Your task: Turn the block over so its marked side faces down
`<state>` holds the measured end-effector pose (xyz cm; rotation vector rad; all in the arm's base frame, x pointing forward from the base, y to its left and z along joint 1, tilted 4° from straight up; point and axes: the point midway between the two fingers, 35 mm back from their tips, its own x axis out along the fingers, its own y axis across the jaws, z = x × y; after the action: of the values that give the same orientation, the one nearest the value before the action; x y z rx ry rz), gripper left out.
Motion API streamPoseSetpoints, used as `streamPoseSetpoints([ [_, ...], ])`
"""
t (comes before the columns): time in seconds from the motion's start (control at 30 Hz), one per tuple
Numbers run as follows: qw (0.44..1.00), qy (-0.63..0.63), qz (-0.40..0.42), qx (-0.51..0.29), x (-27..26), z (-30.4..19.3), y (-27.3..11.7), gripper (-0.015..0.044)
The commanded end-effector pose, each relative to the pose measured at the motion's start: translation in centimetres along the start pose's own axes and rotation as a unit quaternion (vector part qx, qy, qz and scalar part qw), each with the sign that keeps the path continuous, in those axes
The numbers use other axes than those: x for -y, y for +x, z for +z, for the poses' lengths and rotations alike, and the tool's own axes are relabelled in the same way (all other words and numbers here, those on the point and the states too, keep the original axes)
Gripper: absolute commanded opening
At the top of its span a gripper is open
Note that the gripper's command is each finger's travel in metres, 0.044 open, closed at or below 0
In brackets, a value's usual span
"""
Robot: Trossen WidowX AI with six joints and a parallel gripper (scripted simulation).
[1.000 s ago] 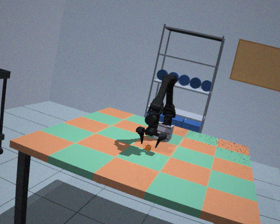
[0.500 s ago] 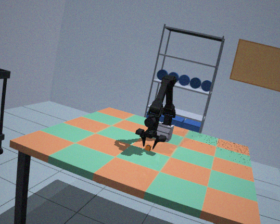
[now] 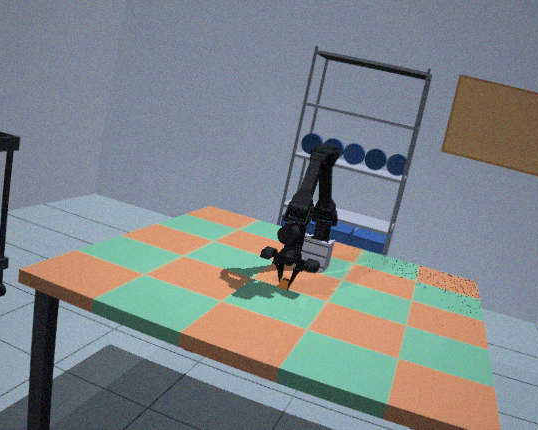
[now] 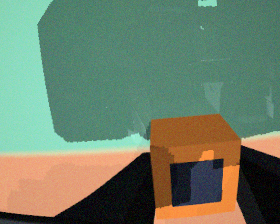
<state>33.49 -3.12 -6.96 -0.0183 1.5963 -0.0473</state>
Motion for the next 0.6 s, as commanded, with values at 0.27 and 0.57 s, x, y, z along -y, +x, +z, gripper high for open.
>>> streamPoseSetpoints([
  [0.27, 1.0, 0.0, -0.002, 0.0, 0.1, 0.0, -2.1, 0.0],
  [0.57, 1.0, 0.0, -0.001, 0.028, 0.1, 0.1, -2.5, 0.0],
])
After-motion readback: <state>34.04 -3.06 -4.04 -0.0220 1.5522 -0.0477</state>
